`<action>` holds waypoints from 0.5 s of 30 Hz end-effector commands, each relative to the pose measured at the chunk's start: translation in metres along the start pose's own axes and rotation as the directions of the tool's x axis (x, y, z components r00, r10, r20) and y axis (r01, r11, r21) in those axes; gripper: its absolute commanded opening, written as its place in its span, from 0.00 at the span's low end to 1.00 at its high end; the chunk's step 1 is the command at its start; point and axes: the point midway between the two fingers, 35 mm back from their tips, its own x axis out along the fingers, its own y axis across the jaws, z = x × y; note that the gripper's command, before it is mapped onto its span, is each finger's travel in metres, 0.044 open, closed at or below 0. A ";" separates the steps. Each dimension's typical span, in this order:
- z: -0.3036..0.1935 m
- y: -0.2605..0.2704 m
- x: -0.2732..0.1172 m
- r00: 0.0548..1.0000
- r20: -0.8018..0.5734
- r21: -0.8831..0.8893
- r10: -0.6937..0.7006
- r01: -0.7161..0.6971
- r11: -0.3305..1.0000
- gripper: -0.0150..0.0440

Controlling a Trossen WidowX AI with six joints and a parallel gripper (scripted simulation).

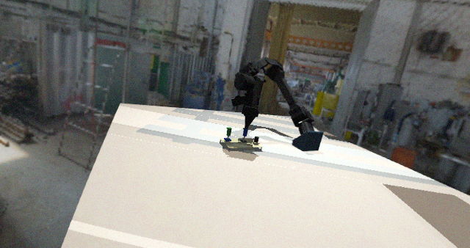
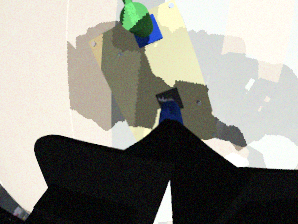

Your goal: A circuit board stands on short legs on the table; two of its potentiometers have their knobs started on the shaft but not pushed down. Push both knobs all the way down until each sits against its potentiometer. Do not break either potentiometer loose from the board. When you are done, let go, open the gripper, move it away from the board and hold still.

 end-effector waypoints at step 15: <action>0.001 -0.002 0.024 1.000 -0.017 0.009 -0.026 0.026 1.000 0.25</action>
